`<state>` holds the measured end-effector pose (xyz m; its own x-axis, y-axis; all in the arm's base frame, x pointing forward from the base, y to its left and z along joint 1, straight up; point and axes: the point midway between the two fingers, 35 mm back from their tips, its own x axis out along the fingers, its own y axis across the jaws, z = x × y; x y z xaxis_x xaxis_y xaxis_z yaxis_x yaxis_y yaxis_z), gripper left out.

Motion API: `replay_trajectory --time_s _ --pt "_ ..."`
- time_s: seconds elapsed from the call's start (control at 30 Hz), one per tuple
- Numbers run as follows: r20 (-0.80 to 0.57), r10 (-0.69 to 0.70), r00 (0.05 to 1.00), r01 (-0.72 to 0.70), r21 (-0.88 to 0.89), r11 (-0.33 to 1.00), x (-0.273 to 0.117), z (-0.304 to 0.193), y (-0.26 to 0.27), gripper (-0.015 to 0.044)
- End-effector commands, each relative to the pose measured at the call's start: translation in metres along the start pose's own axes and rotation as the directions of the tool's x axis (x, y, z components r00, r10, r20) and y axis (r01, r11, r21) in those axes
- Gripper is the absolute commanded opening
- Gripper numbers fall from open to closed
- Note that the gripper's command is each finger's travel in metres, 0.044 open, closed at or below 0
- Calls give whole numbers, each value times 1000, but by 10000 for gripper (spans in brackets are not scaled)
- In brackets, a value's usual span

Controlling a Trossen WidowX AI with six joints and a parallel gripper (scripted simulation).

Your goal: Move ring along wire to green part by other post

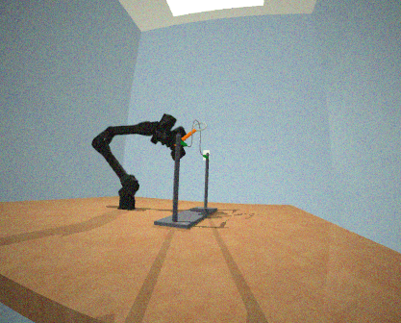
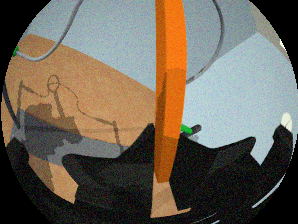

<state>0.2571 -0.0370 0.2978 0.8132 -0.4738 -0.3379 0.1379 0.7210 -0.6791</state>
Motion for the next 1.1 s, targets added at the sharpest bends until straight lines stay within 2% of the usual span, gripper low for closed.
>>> replay_trajectory --time_s 0.0,0.53,1.07 --pt "8 -35 999 35 -45 998 0 0 -4 -150" --pt "59 -172 983 182 -258 949 0 2 -18 -150" --pt "137 -291 947 321 -448 835 -2 7 -32 -150"
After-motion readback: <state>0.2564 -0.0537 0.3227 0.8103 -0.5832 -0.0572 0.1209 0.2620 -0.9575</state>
